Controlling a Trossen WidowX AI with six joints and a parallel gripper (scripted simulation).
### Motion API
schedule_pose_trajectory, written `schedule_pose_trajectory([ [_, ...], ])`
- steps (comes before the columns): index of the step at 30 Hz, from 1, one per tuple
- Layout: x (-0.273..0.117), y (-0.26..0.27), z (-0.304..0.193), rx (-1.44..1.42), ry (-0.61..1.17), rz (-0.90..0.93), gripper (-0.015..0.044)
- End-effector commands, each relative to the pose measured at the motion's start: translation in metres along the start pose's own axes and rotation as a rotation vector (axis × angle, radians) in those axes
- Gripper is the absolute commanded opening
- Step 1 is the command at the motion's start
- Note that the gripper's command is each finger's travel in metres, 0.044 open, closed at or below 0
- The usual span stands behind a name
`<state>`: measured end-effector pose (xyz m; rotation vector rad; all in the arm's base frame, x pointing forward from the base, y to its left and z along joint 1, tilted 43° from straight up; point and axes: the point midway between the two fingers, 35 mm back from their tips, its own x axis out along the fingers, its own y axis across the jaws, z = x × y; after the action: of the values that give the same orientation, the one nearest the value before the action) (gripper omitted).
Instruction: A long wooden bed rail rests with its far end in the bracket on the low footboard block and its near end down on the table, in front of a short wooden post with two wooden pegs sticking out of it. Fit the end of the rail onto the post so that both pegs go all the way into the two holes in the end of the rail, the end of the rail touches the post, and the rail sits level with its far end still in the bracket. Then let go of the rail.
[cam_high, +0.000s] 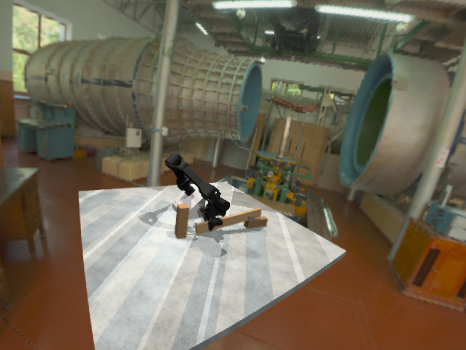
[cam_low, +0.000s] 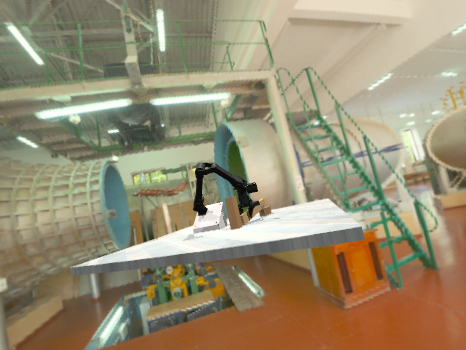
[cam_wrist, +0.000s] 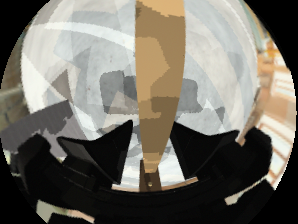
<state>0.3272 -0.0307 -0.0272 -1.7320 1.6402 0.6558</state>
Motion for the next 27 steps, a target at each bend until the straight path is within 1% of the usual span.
schedule_pose_trajectory([
  [1, 0.0005, -0.0001, -0.0006, -0.004, 0.005, -0.002, 0.0125],
  [4, 0.0005, -0.0001, -0.0006, -0.004, 0.005, -0.002, 0.0046],
  [11, 0.0005, -0.0001, -0.0006, -0.004, 0.005, -0.002, 0.0000],
  [27, -0.0015, -0.0001, 0.0002, -0.004, 0.005, -0.002, 0.0000],
])
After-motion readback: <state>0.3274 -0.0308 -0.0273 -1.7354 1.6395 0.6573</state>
